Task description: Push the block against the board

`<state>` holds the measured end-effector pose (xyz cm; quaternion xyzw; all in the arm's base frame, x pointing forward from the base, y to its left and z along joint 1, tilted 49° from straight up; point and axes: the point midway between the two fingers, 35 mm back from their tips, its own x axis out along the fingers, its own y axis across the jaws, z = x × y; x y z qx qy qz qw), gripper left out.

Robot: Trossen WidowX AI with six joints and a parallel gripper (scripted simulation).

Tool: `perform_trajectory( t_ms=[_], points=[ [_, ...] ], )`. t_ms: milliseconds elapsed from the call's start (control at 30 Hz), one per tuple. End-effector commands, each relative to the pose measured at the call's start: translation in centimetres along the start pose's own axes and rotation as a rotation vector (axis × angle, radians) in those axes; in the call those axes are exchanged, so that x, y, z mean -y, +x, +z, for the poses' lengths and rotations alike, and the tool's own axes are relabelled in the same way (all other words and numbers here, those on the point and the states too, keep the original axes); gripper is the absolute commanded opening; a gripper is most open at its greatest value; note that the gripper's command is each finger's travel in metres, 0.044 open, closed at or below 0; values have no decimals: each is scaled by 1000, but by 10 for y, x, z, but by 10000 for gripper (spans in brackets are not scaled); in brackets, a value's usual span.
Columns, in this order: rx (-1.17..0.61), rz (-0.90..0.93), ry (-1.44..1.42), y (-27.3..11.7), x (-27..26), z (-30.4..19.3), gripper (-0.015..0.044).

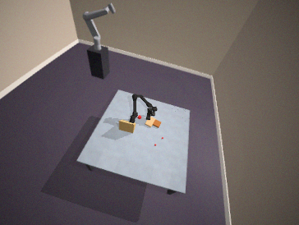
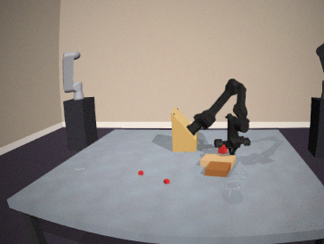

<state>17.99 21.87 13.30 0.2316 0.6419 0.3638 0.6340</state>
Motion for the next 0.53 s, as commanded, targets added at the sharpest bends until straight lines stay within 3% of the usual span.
perform_trajectory(
  t_ms=[0, 500],
  points=[
    [9, -9, -5, 0, 3, 8, 0],
    [9, -9, -5, 0, 3, 6, 0]
  ],
)
